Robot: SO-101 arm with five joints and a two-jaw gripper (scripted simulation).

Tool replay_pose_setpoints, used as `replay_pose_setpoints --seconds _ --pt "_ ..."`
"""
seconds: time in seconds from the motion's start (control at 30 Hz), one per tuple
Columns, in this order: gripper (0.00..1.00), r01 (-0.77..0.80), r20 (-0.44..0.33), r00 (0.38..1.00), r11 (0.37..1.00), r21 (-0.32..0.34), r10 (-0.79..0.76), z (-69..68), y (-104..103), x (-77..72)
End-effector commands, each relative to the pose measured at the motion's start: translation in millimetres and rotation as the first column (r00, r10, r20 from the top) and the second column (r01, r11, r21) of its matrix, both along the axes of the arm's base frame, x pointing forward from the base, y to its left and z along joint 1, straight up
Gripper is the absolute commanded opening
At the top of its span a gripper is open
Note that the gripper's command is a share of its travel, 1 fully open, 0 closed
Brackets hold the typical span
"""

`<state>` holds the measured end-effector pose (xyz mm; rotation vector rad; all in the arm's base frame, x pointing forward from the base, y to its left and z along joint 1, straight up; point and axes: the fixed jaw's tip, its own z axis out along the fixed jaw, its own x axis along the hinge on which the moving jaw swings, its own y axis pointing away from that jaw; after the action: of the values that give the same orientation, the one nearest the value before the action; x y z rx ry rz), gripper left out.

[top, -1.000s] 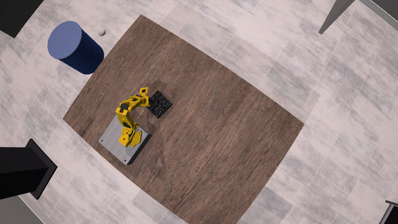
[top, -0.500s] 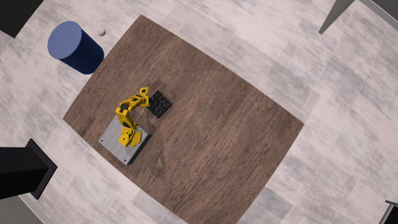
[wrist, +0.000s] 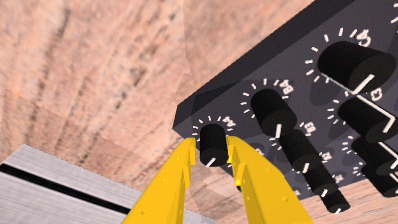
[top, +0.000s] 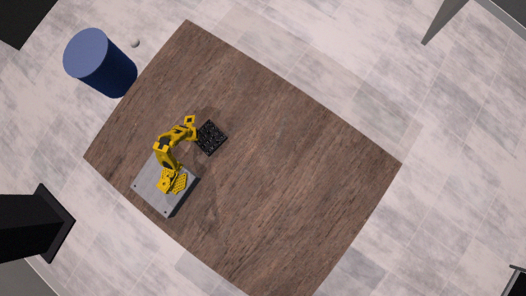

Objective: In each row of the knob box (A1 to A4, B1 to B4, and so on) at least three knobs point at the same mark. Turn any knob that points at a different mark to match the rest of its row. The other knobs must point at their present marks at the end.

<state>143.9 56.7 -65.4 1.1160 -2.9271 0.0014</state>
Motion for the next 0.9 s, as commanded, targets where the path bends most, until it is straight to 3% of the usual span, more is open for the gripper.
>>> replay_pose_setpoints --seconds 0.0,0.6,0.87 --pt "0.08 -0.009 0.002 1.000 1.000 0.002 0.009 0.2 1.8 -0.3" --pt "0.08 -0.009 0.002 1.000 1.000 0.002 0.009 8.2 2.2 0.6" --pt "0.08 -0.009 0.002 1.000 1.000 0.002 0.009 20.1 2.5 1.1"
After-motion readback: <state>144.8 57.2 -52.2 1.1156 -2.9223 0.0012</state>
